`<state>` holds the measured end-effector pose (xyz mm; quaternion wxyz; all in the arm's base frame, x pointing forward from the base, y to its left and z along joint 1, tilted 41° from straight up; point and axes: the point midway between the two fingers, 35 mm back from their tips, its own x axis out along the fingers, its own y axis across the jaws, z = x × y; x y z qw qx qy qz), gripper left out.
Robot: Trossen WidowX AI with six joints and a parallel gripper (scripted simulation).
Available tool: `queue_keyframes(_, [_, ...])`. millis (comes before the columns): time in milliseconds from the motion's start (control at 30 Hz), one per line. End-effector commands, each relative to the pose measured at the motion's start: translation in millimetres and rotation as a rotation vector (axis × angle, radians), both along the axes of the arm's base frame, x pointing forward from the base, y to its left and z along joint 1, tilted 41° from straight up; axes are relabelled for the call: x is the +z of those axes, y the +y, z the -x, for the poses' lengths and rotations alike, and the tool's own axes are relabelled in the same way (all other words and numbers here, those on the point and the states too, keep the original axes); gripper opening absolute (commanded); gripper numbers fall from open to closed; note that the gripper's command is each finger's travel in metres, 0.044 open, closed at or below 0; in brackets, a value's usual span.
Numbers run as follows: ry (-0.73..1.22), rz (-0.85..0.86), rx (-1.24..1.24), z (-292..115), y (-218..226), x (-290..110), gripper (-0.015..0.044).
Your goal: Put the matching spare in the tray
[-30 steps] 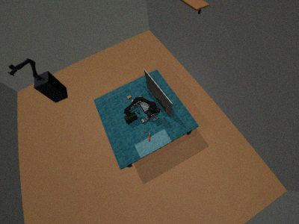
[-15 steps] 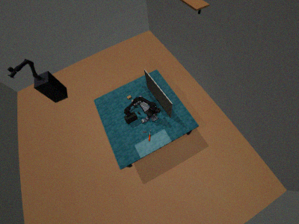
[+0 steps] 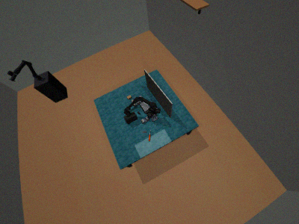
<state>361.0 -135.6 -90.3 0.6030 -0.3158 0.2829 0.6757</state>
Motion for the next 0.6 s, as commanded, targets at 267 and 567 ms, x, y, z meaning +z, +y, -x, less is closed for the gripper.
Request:
queue_keyframes(267, [0.001,-0.005,-0.005,1.0,6.9,-7.3,0.0])
queue_keyframes(567, [0.001,-0.005,-0.005,1.7,11.6,-12.6,0.0])
